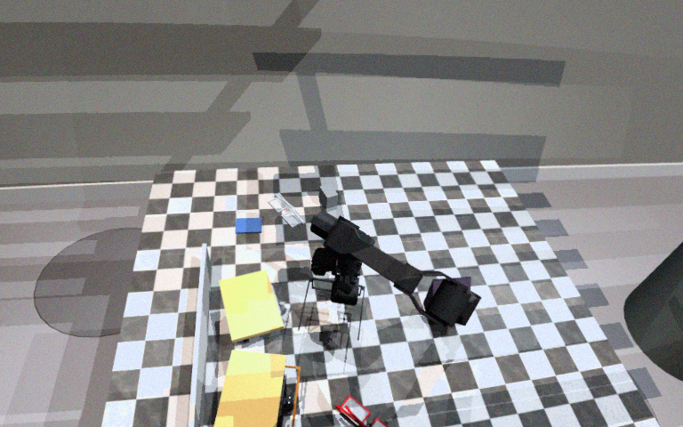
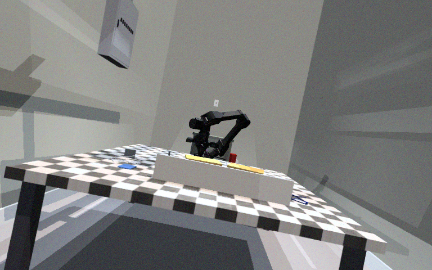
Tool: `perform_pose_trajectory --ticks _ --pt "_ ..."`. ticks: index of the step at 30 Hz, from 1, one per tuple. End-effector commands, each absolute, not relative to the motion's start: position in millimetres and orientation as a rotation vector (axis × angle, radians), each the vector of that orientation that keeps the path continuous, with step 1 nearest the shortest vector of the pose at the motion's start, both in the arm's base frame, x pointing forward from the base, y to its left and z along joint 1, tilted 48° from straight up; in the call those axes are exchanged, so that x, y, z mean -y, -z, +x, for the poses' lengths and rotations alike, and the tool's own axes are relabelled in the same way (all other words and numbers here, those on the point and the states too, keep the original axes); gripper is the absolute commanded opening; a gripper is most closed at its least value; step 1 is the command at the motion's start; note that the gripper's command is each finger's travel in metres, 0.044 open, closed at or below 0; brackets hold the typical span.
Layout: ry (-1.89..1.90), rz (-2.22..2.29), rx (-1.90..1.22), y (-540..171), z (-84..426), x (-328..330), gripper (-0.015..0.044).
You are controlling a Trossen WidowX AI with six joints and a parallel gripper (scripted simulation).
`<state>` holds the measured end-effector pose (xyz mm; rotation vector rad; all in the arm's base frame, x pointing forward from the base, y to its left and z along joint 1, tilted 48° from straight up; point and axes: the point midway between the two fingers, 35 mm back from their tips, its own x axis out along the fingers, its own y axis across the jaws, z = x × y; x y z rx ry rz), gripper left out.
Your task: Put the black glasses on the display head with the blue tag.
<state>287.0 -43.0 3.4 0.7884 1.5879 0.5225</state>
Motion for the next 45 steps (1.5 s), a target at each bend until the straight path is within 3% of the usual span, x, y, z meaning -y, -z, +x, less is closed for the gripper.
perform_pose_trajectory --ticks 1,11,45 --pt "-0.522 0.782 -1.580 -22 288 63 0.0000" --pt "-0.488 0.815 -1.576 -34 285 70 0.0000" --pt "0.144 1.517 -1.355 -150 236 67 0.0000"
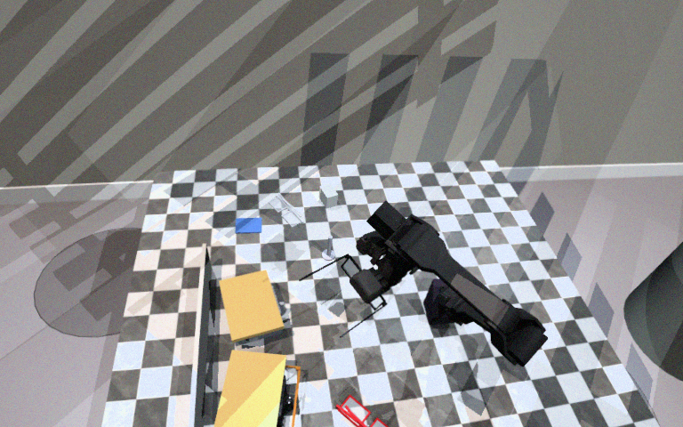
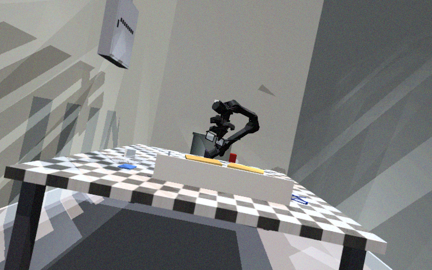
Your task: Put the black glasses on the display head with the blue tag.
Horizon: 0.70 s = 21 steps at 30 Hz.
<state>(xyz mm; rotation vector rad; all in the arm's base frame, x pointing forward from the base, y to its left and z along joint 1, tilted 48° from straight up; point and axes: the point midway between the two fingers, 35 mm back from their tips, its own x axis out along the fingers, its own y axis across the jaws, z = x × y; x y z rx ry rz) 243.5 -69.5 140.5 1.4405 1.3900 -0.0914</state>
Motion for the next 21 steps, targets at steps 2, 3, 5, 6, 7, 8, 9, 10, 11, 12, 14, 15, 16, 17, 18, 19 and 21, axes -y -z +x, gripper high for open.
perform_pose_trajectory --ticks 2,3,5,6,7,8,9,10,11,12,14,15,16,17,18,19,21 --pt "0.175 1.560 -1.336 -155 233 65 0.0000" --pt "0.190 1.582 -1.326 -158 231 64 0.0000" --pt "0.219 1.625 -1.306 -162 227 62 0.0000" --pt "0.234 1.647 -1.295 -165 225 61 0.0000" --pt "0.248 1.669 -1.285 -167 223 60 0.0000" --pt "0.262 1.690 -1.274 -169 221 59 0.0000" --pt "0.276 1.712 -1.263 -171 220 58 0.0000" --pt "0.289 1.734 -1.252 -173 218 57 0.0000" --pt "0.302 1.755 -1.241 -175 216 56 0.0000" --pt "0.316 1.777 -1.230 -177 214 55 0.0000" --pt "0.341 1.821 -1.207 -181 210 53 0.0000" --pt "0.354 1.843 -1.196 -183 208 51 0.0000" --pt "0.366 1.864 -1.184 -185 206 50 0.0000" --pt "0.378 1.886 -1.172 -186 205 49 0.0000" --pt "0.390 1.908 -1.160 -188 203 48 0.0000" --pt "0.401 1.930 -1.148 -189 201 46 0.0000" --pt "0.424 1.974 -1.124 -192 197 44 0.0000"
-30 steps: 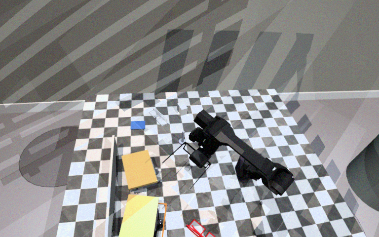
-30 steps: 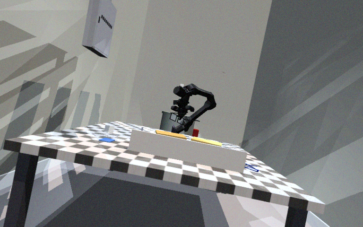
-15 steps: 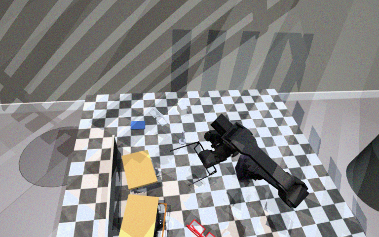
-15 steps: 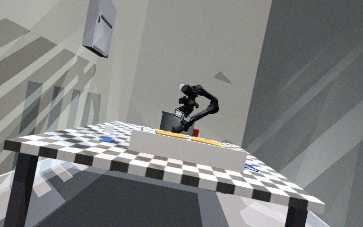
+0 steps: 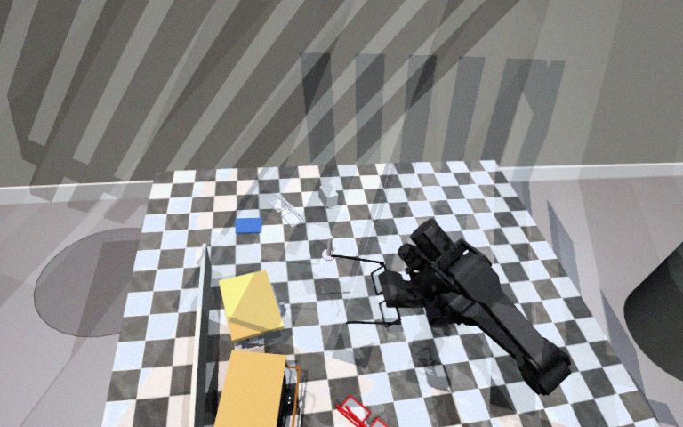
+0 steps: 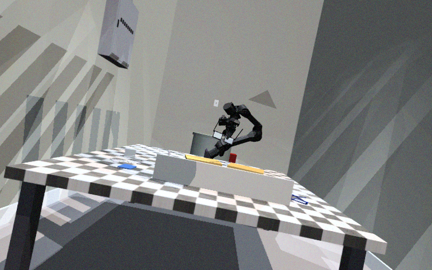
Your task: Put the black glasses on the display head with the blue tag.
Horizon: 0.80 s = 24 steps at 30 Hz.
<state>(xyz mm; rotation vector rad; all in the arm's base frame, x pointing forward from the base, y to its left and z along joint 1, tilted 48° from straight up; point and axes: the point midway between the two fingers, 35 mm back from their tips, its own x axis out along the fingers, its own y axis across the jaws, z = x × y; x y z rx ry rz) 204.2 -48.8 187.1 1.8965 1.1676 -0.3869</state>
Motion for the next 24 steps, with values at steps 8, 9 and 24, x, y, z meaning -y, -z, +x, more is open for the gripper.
perform_pose_trajectory --ticks 8,9,24 --pt "0.504 2.148 -1.023 -202 183 32 0.0000" --pt "0.513 2.170 -1.011 -203 182 30 0.0000" --pt "0.547 2.247 -0.963 -206 176 25 0.0000"
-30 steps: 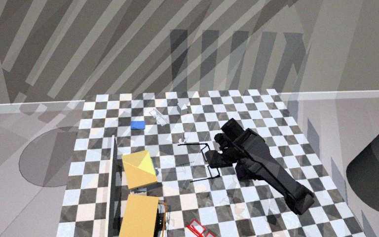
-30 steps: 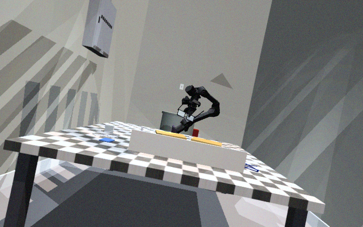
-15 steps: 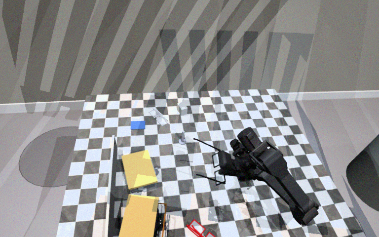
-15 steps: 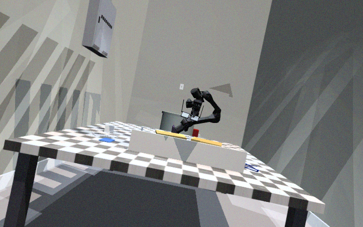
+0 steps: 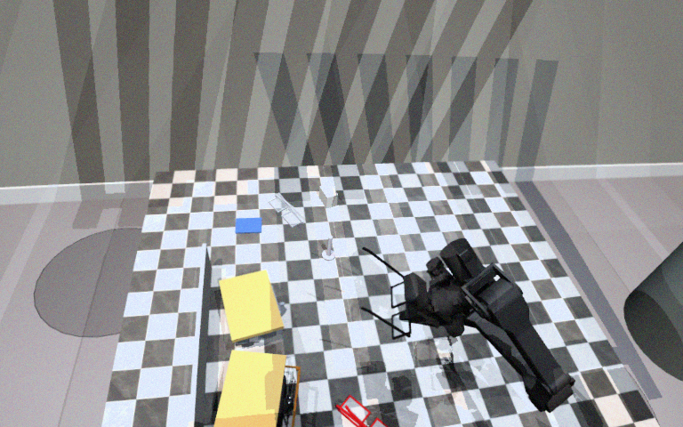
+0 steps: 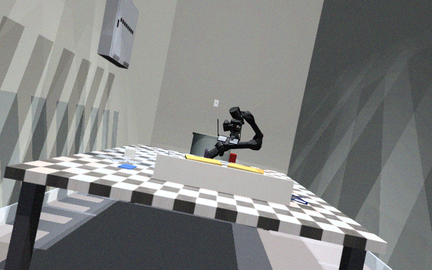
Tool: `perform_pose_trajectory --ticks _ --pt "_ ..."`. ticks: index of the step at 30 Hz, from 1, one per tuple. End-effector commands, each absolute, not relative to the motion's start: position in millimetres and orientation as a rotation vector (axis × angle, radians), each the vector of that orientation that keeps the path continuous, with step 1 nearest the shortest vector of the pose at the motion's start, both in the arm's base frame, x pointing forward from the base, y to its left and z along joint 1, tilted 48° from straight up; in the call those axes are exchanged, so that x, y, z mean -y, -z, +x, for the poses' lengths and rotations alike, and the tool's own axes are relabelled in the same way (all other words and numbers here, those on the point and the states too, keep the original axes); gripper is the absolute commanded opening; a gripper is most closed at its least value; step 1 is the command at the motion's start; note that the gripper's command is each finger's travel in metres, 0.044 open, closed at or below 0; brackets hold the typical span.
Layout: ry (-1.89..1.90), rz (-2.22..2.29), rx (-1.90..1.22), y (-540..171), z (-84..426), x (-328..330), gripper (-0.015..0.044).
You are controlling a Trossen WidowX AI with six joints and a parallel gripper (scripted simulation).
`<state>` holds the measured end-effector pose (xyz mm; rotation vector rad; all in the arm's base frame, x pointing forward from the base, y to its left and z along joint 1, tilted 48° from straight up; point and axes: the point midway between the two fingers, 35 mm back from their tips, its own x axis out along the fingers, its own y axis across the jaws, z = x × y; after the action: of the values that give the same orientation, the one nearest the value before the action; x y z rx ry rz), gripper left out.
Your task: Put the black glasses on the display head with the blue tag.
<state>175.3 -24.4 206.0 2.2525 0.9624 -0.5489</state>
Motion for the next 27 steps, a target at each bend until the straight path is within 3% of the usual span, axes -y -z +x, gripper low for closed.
perform_pose_trajectory --ticks 1,27 --pt "0.547 2.247 -0.963 -206.0 175.7 24.9 0.0000" --pt "0.553 2.202 -1.030 -200.8 184.3 33.1 0.0000"
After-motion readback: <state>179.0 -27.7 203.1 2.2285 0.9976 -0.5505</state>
